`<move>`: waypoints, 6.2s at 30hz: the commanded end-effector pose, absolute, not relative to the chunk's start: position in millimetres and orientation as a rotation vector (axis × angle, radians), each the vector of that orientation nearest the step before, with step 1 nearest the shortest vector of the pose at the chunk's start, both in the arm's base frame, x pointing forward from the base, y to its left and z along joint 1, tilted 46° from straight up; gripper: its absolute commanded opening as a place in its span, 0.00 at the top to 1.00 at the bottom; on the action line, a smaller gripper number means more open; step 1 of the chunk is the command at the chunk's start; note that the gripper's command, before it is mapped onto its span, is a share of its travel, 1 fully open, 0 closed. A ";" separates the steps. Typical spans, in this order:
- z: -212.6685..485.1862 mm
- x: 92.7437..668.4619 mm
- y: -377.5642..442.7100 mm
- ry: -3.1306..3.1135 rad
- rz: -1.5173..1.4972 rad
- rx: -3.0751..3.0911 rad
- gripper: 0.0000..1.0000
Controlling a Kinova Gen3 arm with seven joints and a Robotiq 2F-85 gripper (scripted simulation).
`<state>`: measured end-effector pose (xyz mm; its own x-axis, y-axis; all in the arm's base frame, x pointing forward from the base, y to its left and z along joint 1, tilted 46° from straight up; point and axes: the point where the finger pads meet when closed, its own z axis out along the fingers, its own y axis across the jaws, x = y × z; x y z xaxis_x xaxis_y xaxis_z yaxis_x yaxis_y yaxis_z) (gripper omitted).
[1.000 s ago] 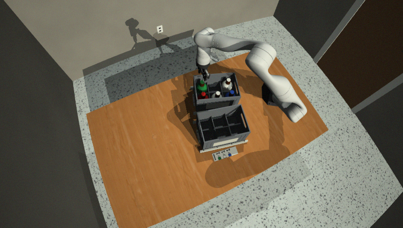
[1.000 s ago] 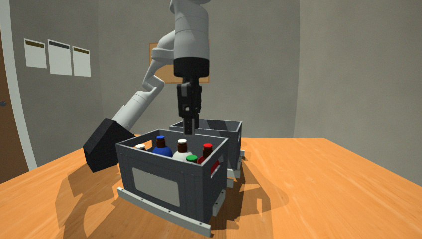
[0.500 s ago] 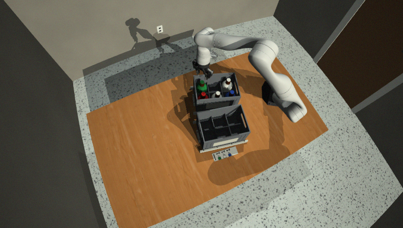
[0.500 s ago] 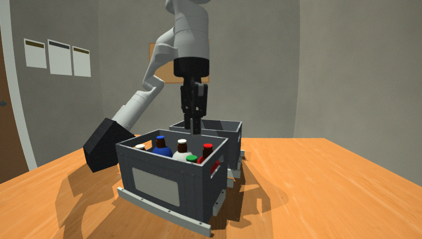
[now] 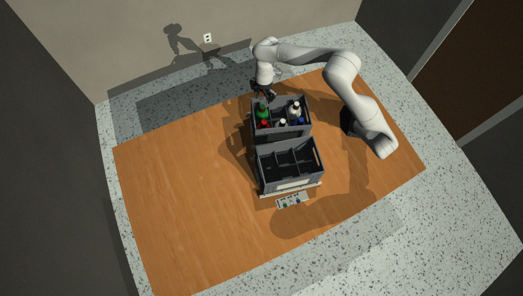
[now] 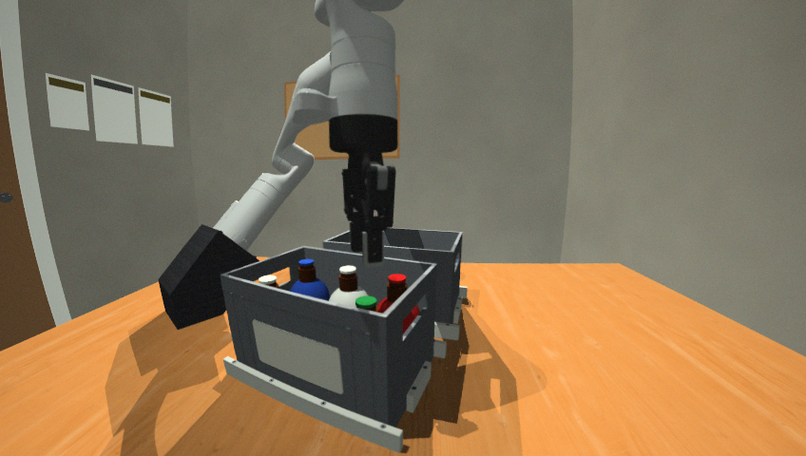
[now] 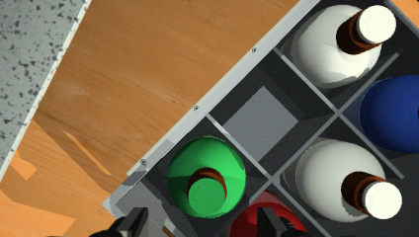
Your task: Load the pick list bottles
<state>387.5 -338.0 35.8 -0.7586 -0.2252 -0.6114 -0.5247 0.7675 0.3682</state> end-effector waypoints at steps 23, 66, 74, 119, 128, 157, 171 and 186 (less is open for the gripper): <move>14.4 401.4 -317.8 2.403 0.723 -0.569 0.33; -19.5 419.8 -289.4 2.405 0.722 -0.569 0.33; -18.2 418.1 -291.2 2.408 0.724 -0.562 0.33; -15.5 416.6 -293.5 2.408 0.724 -0.562 0.60; -15.5 416.6 -293.5 2.408 0.724 -0.562 0.63; -5.5 408.6 -304.5 2.414 0.722 -0.561 0.63; 9.1 401.5 -316.3 2.413 0.724 -0.557 0.90; 25.2 392.0 -330.3 2.415 0.725 -0.554 0.90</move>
<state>396.6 -319.7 19.6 -0.7559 -0.2262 -0.6144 -0.5328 0.7579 0.3765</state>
